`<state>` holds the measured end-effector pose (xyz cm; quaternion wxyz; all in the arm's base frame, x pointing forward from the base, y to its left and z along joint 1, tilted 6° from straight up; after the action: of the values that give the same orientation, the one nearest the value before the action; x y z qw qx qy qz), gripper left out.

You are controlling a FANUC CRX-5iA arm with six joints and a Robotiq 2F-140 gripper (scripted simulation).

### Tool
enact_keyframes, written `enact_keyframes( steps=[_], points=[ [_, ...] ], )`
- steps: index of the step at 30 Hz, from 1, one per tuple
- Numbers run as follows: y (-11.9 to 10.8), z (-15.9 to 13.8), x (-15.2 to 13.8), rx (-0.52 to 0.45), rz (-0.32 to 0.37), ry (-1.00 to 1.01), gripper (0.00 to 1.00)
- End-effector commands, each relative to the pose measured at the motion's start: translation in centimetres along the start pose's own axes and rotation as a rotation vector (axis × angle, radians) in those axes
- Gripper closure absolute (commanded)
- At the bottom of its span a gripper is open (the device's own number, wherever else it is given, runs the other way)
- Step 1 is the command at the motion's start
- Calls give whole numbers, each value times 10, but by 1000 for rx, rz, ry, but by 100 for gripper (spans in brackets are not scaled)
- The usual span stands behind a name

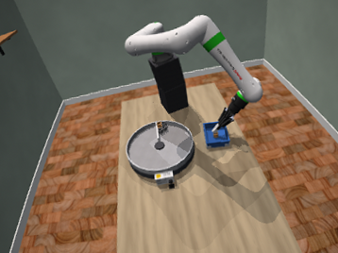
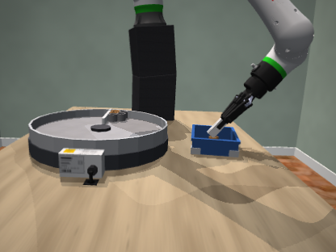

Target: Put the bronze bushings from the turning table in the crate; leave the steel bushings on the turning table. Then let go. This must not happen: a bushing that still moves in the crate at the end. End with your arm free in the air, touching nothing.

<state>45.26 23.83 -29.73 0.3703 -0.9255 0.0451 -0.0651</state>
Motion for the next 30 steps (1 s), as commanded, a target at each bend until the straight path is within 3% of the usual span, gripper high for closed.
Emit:
enact_keyframes(
  steps=[1,30],
  points=[
    [1,1,0,0,0,0,100],
    [1,1,0,0,0,0,100]
  ],
)
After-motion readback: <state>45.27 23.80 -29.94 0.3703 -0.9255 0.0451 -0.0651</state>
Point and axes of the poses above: the point where the finger pads meet when closed, its own y axis out along the fingers, its own x axis across the jaws, z = x × y, the point moved 10 cm from there along -y, back along the fingers, and after that the axes turned 4 degrees about y, right-handed, at the moved point
